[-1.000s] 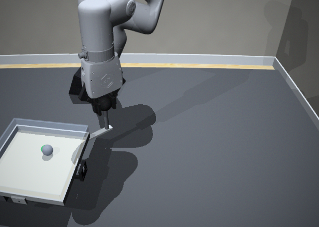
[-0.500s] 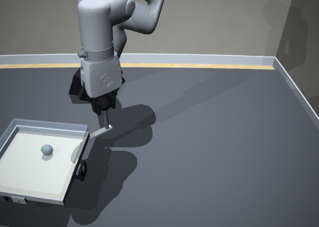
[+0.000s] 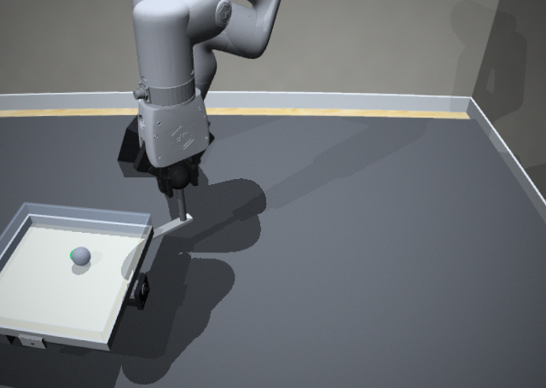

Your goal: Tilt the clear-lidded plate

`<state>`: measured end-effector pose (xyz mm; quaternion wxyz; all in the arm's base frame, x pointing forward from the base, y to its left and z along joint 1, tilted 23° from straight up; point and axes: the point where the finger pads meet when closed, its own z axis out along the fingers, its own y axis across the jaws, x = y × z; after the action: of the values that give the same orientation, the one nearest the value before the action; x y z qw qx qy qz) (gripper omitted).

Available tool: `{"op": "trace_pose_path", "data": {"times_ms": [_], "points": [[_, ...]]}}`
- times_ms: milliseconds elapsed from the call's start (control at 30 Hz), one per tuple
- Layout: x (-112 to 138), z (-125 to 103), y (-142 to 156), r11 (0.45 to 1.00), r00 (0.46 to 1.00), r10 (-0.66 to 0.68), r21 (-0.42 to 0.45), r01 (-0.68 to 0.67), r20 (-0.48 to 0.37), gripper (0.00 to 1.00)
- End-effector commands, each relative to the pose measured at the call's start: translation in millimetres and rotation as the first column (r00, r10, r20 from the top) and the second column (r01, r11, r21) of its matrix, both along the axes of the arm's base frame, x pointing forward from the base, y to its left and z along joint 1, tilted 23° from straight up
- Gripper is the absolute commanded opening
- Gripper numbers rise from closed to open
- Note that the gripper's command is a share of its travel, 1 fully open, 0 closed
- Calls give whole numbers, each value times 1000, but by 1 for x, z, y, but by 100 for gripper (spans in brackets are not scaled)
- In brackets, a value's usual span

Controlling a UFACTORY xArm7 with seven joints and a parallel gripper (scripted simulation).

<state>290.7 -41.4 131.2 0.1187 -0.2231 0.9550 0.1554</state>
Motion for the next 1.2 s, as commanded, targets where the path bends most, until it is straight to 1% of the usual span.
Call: {"op": "trace_pose_path", "data": {"times_ms": [0,1167], "points": [[1,1,-1,1000,1000,-1,-1,1,2,0],[3,2,-1,1000,1000,-1,-1,1,2,0]]}}
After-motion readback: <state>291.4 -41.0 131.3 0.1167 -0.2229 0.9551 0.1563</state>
